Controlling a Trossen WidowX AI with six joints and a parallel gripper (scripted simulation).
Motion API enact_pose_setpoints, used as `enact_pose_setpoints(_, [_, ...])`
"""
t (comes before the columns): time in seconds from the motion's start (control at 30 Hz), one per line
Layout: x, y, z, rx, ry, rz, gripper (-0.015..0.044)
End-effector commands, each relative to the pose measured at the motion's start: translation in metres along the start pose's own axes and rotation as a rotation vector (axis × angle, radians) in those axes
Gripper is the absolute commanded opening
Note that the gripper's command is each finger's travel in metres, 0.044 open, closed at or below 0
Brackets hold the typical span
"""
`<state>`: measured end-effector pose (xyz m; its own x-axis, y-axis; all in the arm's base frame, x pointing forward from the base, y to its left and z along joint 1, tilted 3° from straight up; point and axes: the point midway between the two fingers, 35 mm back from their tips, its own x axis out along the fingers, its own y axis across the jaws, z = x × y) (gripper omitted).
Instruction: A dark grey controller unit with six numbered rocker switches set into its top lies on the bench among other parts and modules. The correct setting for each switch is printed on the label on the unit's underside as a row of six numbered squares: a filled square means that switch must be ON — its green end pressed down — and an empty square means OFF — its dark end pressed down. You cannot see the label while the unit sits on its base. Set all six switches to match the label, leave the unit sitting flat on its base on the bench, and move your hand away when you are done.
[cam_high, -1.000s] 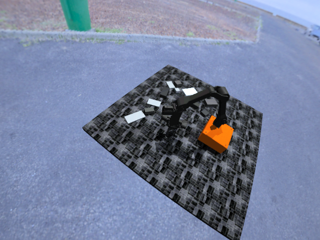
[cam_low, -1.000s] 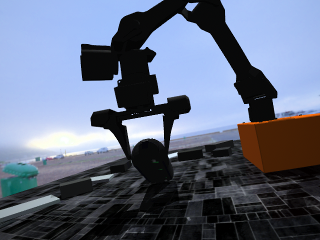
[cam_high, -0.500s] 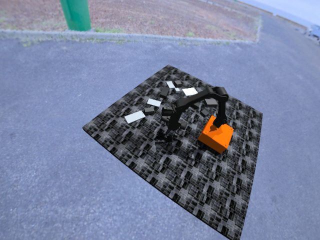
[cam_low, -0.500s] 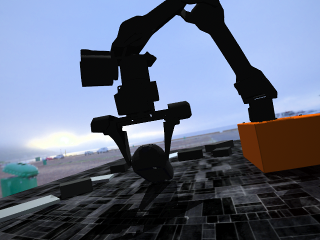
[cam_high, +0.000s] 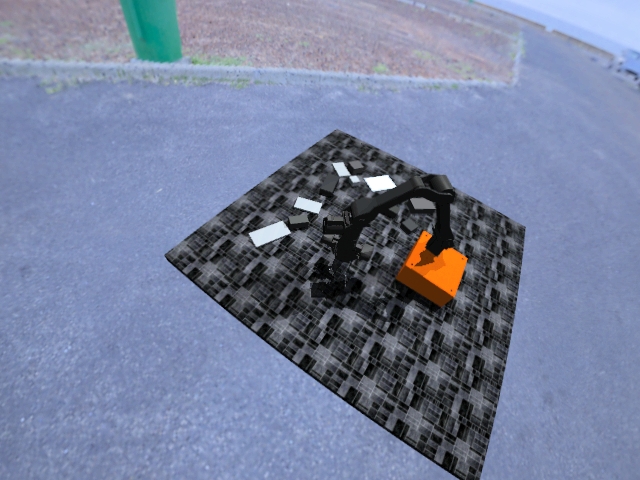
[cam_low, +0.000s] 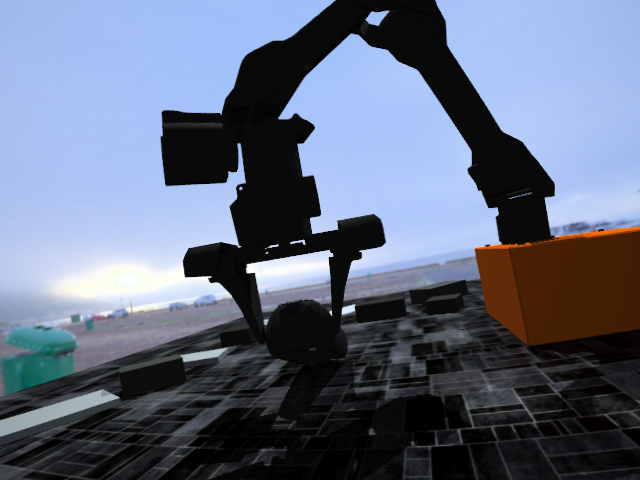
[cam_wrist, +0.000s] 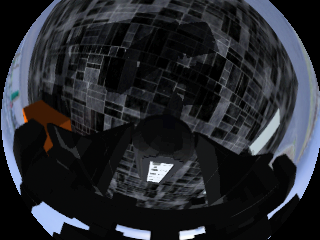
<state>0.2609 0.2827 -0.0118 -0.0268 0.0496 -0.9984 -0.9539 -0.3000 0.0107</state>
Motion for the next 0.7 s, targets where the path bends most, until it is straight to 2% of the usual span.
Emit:
enact_pose_setpoints(0.0, [0.006,0.001,-0.002,0.007,0.007,0.007,0.0338])
enact_pose_setpoints(0.67, [0.021,0.002,-0.002,0.007,0.007,0.007,0.0338])
